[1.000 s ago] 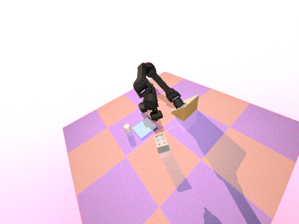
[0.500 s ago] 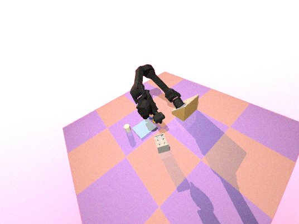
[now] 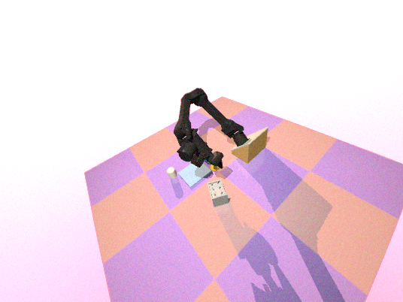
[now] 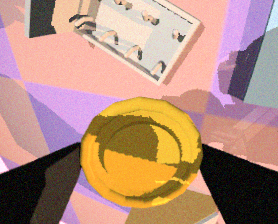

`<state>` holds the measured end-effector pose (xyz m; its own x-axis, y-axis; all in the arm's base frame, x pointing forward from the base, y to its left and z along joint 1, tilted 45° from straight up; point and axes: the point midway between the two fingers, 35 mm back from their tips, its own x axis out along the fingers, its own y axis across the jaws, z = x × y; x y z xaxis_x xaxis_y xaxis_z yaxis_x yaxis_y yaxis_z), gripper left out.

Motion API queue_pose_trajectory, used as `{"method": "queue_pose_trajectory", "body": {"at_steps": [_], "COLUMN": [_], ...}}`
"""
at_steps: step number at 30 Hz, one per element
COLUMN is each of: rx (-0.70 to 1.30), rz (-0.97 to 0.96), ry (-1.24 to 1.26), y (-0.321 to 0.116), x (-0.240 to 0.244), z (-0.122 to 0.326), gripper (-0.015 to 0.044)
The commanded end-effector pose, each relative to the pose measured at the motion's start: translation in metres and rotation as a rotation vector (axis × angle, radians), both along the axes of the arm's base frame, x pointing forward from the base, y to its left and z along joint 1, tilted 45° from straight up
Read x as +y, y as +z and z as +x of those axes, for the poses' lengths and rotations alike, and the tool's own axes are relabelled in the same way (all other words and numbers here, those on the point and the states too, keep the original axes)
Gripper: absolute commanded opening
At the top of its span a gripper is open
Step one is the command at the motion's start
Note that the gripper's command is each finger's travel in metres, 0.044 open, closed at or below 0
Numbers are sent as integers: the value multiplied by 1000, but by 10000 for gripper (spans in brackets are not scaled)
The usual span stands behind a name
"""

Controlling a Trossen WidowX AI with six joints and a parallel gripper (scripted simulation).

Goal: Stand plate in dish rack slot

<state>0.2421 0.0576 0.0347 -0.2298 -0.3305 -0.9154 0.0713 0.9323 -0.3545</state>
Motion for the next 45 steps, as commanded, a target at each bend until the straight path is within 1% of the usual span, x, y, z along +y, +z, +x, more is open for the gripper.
{"method": "queue_pose_trajectory", "body": {"at_steps": [1, 11, 21, 33, 45], "rx": [26, 50, 13, -104, -279], "rz": [74, 282, 477, 662, 770], "ry": [40, 171, 329, 545, 790], "y": [-6, -19, -30, -38, -41], "x": [-4, -13, -22, -32, -42], "z": [-2, -3, -3, -1, 2], "gripper": [0, 0, 0, 0, 0]}}
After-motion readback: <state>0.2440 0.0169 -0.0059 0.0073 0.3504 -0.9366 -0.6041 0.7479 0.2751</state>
